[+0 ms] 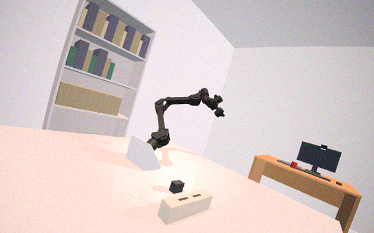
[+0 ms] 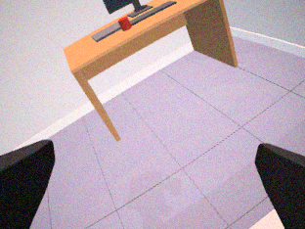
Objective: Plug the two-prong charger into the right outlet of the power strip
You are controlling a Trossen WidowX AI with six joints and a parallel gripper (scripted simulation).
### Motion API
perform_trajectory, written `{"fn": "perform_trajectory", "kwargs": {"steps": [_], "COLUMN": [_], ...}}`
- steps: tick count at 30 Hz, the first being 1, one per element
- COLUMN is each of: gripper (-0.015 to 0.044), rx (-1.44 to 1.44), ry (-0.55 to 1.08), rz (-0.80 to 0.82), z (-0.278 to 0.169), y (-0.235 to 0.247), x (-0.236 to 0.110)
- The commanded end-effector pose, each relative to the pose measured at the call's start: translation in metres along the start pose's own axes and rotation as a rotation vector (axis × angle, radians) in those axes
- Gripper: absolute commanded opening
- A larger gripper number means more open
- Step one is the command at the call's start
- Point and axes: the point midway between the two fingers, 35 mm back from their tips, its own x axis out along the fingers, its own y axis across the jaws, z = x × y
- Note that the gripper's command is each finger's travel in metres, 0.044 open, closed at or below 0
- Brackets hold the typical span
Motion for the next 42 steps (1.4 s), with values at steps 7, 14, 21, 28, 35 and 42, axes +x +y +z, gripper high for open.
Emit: {"fn": "perform_trajectory", "kwargs": {"steps": [7, 14, 21, 28, 35, 42], "gripper": [0.0440, 0.0440, 0.0440, 0.0440, 0.0440, 0.0440], "rx": [-0.070, -0.149, -0.225, -0.305, -0.297, -0.354], "ry": [-0.041, -0.008, 0.039, 0.105, 0.150, 0.233], "rz": [-0.226, -0.350, -0.452, -0.556, -0.703, -0.776], "z": [0.019, 0.020, 0.021, 0.021, 0.022, 0.018], "y": [-0.099, -0.151, -0.194, -0.241, -0.297, -0.333], "x": [0.019, 0.018, 0.014, 0.005, -0.019, -0.035]}}
